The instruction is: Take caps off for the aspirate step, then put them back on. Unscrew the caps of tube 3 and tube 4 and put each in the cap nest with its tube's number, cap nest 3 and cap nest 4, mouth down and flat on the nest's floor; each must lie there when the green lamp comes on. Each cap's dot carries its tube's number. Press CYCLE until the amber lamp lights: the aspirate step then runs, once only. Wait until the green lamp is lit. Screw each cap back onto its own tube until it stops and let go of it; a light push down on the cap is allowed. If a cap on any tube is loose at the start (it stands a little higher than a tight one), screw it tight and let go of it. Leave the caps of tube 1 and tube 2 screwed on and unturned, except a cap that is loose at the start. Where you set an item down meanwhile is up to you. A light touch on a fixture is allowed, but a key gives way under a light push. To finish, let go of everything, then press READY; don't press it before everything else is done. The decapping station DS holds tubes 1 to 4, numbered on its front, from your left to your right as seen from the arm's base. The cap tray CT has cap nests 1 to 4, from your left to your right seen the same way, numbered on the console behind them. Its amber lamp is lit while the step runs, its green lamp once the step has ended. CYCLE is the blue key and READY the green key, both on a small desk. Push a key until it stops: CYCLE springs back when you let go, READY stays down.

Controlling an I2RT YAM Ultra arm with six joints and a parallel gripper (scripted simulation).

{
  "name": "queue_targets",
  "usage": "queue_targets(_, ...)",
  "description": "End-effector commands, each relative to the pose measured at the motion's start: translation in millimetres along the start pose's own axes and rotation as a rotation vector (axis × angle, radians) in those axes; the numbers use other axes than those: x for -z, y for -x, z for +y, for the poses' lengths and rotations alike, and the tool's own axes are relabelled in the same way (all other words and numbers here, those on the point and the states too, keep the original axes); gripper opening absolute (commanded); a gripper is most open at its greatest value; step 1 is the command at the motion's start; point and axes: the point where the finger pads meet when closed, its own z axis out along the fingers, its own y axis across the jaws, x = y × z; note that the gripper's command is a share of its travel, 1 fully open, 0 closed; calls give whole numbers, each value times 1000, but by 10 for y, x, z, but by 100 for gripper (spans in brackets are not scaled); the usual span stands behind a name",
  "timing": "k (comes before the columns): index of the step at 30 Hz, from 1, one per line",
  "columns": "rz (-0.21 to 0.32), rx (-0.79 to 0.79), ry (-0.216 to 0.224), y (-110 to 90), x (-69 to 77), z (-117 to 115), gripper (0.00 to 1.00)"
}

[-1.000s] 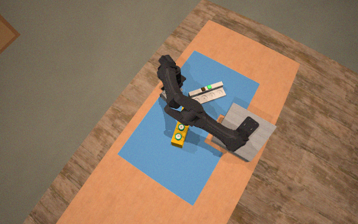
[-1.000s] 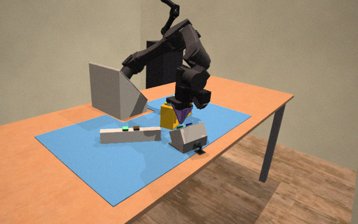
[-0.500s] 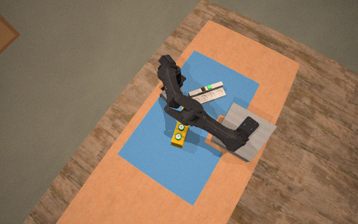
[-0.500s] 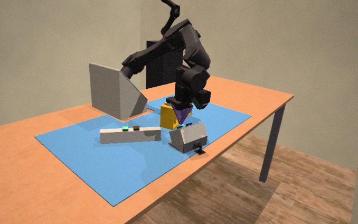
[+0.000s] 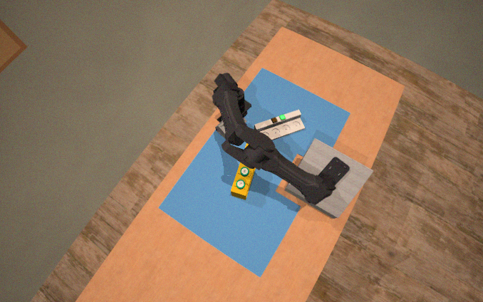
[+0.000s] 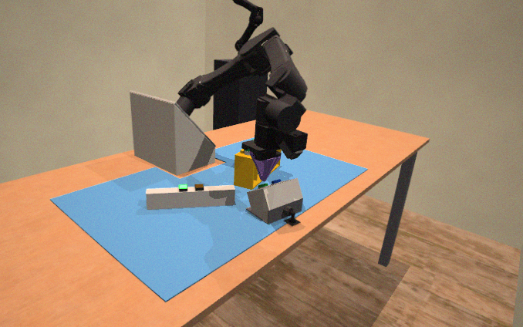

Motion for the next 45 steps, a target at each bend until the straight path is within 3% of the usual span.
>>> queue_targets(1,-31,-2,-1,47,127,-53,0)
queue_targets(13,-31,-2,-1,50,134,-57,0)
queue_targets(45,-31,-2,-1,55,-11,-57,0)
